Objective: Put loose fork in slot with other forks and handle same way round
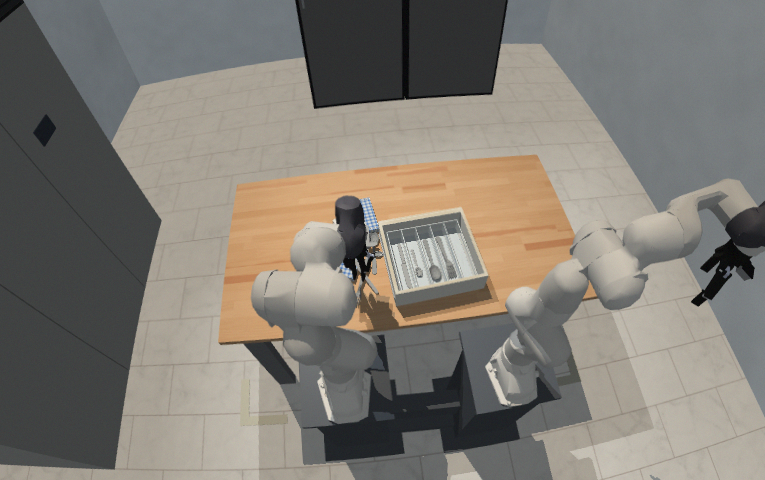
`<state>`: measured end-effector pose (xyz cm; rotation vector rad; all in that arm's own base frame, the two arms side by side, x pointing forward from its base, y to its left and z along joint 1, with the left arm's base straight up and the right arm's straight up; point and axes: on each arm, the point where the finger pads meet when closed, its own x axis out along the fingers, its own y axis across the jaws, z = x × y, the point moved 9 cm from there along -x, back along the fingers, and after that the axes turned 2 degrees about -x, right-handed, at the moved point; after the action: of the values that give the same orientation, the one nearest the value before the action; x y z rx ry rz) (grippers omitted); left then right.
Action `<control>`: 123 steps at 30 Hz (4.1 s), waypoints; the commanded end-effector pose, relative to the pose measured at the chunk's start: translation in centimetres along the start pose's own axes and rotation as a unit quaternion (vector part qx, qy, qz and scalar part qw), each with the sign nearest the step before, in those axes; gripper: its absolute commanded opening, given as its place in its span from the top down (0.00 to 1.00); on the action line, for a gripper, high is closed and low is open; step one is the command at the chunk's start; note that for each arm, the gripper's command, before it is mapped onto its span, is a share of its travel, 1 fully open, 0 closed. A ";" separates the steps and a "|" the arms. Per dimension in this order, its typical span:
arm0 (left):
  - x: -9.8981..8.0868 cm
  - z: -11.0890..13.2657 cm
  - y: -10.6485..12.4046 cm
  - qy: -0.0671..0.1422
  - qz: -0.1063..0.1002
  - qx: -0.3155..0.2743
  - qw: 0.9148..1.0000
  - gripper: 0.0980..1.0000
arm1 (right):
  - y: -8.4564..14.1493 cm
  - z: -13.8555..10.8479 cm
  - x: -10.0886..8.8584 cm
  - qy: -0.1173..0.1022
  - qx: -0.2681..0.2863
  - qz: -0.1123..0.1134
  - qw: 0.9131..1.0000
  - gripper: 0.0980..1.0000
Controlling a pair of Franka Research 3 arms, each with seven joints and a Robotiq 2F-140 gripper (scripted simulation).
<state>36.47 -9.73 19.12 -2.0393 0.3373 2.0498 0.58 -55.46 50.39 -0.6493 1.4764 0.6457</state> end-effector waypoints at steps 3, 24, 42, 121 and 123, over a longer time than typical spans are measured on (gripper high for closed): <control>0.7 -0.1 0.0 0.002 0.000 0.002 1.000 0.83 | 0.1 -0.1 0.1 -0.002 0.000 0.000 1.000 0.00; 2.6 -0.2 0.0 0.002 0.000 0.002 1.000 0.83 | 0.1 -0.1 0.1 -0.002 0.000 0.000 1.000 0.00; 2.8 -0.2 0.0 0.002 0.000 0.002 1.000 0.83 | 0.1 -0.1 0.1 -0.002 0.000 0.000 1.000 0.00; 5.8 -0.2 0.0 0.002 0.000 0.002 1.000 0.83 | 0.1 -0.1 0.1 -0.002 0.000 0.000 1.000 0.00; 5.8 -0.2 0.0 0.002 0.000 0.002 1.000 0.83 | 0.1 -0.1 0.1 -0.002 0.000 0.000 1.000 0.00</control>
<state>36.58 -9.72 13.36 -2.0391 0.3380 2.0440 0.58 -55.46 50.39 -0.6493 1.4764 0.6457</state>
